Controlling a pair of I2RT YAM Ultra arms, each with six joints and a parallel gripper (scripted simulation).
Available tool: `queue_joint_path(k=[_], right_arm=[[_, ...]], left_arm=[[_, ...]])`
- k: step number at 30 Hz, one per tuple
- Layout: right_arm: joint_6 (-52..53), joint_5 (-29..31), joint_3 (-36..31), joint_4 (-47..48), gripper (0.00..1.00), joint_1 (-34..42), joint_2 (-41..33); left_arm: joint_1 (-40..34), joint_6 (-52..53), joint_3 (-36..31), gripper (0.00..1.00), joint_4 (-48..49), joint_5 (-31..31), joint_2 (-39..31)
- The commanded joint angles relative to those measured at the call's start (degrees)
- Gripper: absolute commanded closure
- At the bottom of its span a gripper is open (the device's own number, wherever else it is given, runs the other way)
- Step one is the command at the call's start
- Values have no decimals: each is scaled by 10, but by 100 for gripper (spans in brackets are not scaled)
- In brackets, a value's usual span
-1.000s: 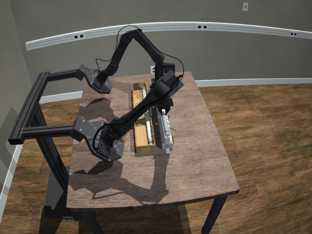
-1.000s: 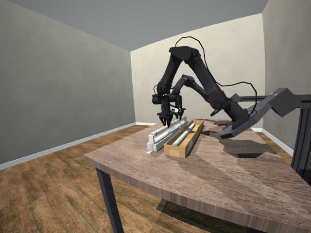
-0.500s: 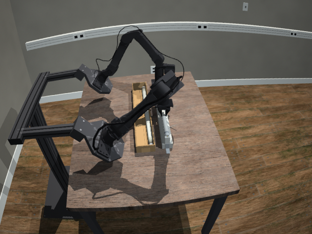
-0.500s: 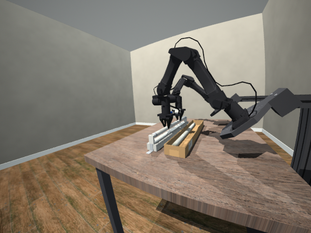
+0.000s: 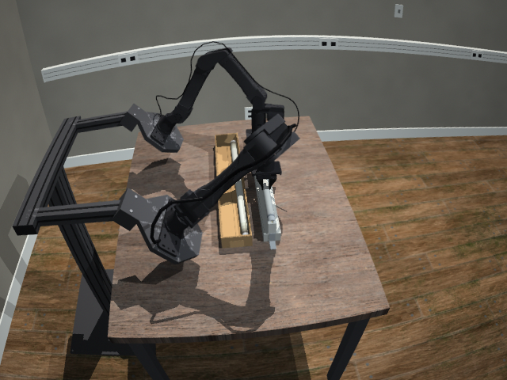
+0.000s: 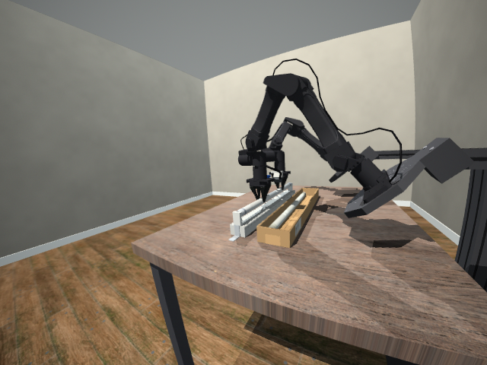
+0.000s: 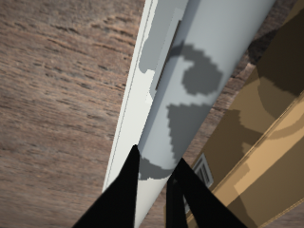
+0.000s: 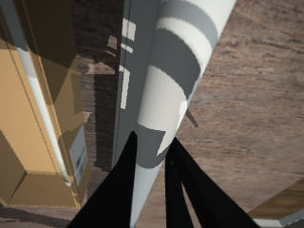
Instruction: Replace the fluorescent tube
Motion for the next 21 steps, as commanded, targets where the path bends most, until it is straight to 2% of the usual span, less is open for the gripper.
queue_joint_path(k=[1, 6, 8, 10, 13, 15, 18, 19, 21], right_arm=[[-5, -10, -8, 16, 89, 2, 1], [-6, -10, -20, 18, 89, 3, -6], [-7, -11, 10, 20, 89, 3, 1], [-8, -11, 4, 21, 89, 4, -3], [-10, -11, -17, 25, 89, -1, 0], [-11, -12, -3, 27, 89, 5, 0], [-13, -12, -25, 30, 89, -1, 1], [-12, -12, 0, 23, 89, 3, -11], [-12, -12, 0, 23, 89, 3, -11]], left_arm=[[0, 7, 9, 89, 3, 8, -2], [6, 7, -1, 89, 8, 9, 1], [0, 8, -12, 89, 10, 8, 1], [4, 8, 3, 89, 6, 9, 6], [-2, 8, -13, 89, 14, 9, 1], [3, 8, 3, 89, 8, 9, 11], [3, 9, -13, 89, 17, 9, 3], [2, 9, 0, 89, 5, 9, -8], [2, 9, 0, 89, 5, 9, -8]])
